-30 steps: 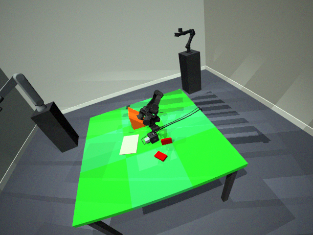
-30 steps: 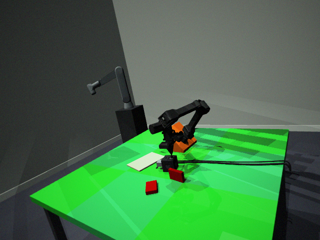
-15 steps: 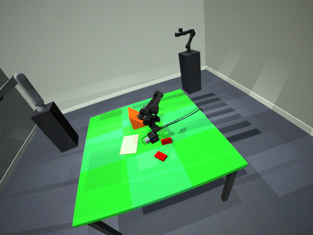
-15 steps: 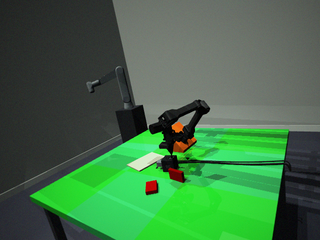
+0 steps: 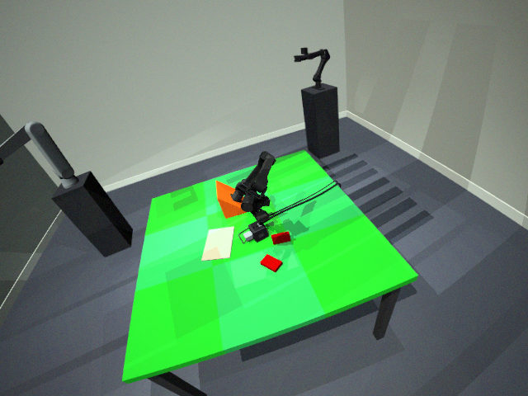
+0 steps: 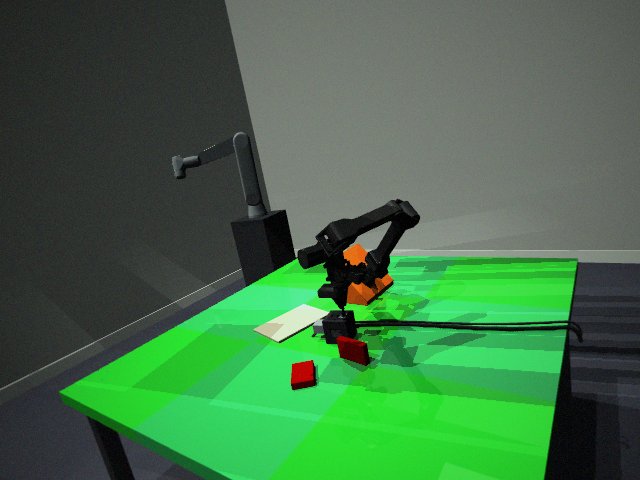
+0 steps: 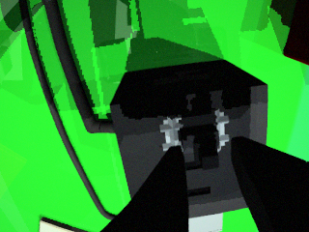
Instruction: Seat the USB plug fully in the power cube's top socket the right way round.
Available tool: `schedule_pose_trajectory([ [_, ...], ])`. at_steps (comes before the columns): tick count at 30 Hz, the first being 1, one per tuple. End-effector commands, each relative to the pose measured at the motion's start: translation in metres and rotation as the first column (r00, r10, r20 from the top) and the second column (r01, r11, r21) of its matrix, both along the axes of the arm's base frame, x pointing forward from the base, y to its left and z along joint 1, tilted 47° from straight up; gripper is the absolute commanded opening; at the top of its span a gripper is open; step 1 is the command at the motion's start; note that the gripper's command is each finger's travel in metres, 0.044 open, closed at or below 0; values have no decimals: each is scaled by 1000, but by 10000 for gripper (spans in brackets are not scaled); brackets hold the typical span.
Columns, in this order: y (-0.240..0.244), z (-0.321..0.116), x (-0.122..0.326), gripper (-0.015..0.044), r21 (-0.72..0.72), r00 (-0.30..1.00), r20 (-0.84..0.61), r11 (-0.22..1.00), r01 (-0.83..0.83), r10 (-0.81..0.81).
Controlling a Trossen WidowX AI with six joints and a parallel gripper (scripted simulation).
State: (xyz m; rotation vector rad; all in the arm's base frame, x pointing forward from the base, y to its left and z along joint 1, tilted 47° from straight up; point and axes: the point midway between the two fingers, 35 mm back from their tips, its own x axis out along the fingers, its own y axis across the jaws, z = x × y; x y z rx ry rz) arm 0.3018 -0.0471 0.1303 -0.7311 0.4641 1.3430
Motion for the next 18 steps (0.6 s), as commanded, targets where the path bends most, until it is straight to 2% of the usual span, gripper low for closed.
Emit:
schedule_pose_trajectory([
  [1, 0, 0, 0, 95, 0, 1000, -1, 1000, 0, 0],
  [18, -8, 7, -2, 95, 0, 1000, -1, 1000, 0, 0],
])
